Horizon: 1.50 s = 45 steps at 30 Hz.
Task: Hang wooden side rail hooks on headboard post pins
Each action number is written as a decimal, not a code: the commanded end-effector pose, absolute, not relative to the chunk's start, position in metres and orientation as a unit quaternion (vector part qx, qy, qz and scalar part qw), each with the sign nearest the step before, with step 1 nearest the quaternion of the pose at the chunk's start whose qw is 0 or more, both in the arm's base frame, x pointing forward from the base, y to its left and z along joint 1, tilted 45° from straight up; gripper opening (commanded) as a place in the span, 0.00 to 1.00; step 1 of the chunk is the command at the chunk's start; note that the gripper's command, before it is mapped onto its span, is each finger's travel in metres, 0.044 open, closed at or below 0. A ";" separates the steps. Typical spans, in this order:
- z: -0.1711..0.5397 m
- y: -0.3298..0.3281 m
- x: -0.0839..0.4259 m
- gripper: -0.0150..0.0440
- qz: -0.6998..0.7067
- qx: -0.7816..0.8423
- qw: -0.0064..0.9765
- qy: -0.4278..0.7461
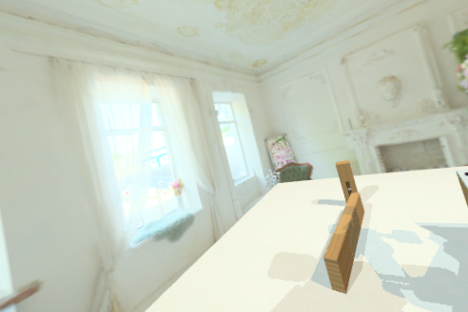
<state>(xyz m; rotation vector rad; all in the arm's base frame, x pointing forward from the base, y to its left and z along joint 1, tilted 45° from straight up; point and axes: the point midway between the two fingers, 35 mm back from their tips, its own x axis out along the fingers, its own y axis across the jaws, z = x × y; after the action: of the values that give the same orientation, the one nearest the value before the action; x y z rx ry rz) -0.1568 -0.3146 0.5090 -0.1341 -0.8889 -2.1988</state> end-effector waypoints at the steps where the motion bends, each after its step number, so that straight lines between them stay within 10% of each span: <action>1: 0.485 -0.346 -0.139 1.00 -0.874 -0.052 0.416 -0.246; 25: 0.279 -0.462 0.064 1.00 -0.590 -0.233 0.678 0.372; 45: 0.093 -0.383 0.233 1.00 -0.020 -0.522 0.691 0.499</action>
<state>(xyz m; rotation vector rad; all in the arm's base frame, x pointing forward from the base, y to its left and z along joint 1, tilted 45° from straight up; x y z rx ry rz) 0.2182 -0.4005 0.1143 -1.0919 1.1334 -0.1986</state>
